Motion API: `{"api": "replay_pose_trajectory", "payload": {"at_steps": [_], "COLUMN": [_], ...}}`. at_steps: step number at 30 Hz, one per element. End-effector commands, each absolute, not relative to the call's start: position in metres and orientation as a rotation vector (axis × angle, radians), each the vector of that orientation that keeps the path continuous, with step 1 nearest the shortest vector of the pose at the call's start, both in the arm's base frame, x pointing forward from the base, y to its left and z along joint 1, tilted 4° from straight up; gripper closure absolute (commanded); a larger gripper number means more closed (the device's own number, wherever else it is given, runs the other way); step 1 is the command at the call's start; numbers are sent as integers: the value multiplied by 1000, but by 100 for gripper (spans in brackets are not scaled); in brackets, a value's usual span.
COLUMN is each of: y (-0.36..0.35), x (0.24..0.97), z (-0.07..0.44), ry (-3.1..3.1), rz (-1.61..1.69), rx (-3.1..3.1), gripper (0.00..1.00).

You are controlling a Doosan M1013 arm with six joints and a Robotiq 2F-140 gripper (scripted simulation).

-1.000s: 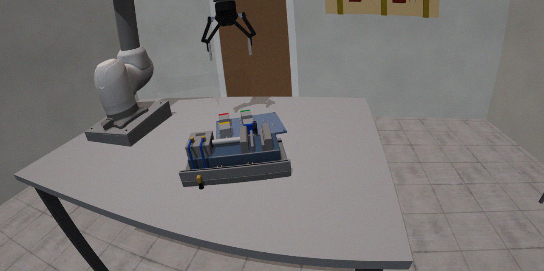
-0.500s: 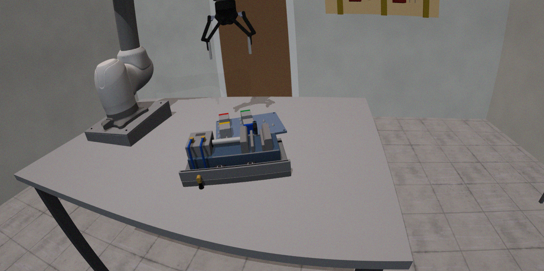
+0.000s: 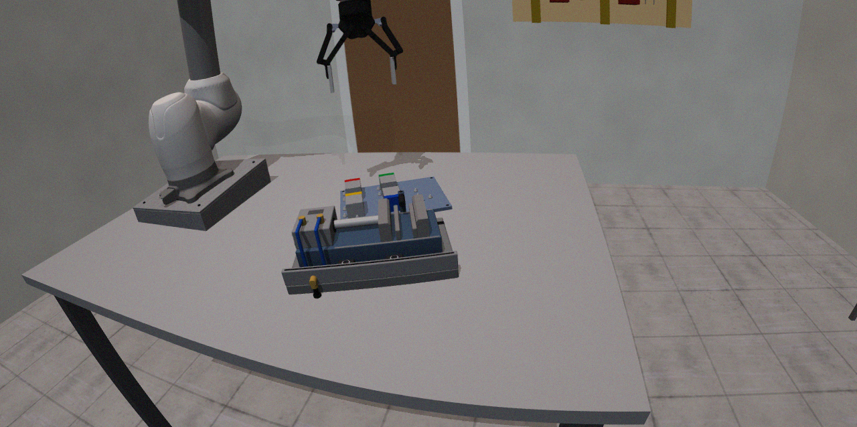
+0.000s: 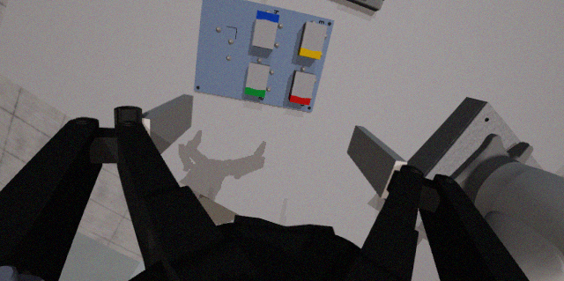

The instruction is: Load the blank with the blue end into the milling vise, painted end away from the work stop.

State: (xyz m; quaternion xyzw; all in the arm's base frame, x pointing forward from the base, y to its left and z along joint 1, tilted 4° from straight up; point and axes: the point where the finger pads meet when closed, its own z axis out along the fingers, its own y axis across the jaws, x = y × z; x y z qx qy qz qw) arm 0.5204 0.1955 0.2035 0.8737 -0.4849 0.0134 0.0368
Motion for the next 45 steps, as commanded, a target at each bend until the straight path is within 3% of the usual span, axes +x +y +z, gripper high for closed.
{"api": "replay_pose_trajectory", "payload": {"at_steps": [1, 45], "y": [196, 203], "x": [520, 510], "z": [204, 207], "ry": [-1489, -1489], "rz": [41, 41], "rx": [2682, 2682], "gripper": [0, 0]}}
